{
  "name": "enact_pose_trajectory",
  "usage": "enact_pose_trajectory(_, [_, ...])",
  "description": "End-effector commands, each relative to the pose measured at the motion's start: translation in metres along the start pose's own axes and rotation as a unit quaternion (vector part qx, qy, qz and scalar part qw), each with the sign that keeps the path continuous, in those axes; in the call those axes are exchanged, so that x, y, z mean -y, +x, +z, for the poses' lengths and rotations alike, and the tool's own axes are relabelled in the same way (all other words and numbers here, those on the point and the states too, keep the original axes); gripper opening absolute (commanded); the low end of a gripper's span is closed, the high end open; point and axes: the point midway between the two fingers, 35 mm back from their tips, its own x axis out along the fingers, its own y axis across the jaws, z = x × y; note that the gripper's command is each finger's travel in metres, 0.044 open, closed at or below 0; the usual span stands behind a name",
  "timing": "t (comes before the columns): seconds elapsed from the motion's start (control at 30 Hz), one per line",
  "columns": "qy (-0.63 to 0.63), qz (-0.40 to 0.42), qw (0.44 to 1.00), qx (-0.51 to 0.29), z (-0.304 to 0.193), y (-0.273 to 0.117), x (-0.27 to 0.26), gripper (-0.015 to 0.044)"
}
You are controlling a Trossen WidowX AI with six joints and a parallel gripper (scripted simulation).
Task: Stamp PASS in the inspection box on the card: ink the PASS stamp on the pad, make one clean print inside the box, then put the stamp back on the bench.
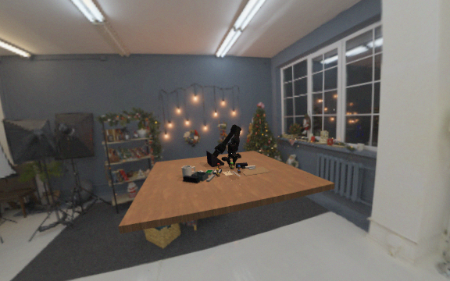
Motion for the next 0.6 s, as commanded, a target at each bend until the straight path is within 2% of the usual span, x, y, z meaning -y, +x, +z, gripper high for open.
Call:
enact_pose_trajectory(0.0, [-0.001,0.0,1.0,0.0,0.0,0.0,0.0,0.0265])
enact_pose_trajectory(0.1, [0.0,-0.002,1.0,0.0,0.002,-0.011,0.002,0.0265])
enact_pose_trajectory(0.33, [0.003,-0.001,1.0,-0.002,0.0,-0.115,0.002,0.0265])
enact_pose_trajectory(0.57, [0.003,0.0,1.0,-0.002,-0.001,-0.117,0.001,0.0265])
